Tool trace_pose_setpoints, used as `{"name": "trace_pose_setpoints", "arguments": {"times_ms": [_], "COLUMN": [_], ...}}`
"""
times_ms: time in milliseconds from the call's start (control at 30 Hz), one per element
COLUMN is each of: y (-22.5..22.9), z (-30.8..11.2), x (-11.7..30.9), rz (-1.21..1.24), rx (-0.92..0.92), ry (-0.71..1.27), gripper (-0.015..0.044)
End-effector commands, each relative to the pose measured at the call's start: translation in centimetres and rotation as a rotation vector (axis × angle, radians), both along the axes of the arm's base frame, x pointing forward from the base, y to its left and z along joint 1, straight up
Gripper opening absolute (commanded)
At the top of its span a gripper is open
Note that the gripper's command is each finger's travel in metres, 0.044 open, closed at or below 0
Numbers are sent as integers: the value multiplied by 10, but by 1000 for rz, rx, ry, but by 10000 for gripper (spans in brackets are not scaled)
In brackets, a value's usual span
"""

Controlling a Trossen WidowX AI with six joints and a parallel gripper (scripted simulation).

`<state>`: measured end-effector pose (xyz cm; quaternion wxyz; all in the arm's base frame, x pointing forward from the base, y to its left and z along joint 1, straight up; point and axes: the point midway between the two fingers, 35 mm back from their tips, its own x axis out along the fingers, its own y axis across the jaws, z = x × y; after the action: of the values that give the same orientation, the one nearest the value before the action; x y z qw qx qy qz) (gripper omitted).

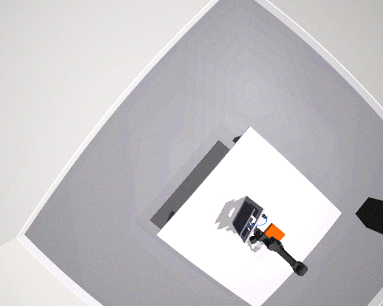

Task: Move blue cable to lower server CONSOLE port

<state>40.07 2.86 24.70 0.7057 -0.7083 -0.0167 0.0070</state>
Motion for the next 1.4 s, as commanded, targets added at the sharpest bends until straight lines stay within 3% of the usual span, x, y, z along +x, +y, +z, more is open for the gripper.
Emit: {"name": "trace_pose_setpoints", "arguments": {"times_ms": [0,767,1367], "y": [0,0,-2], "z": [0,0,0], "x": [0,0,-7], "rz": [0,0,1], "rx": [0,0,-2], "ry": [1,1,-8], "gripper": [153,0,0]}}
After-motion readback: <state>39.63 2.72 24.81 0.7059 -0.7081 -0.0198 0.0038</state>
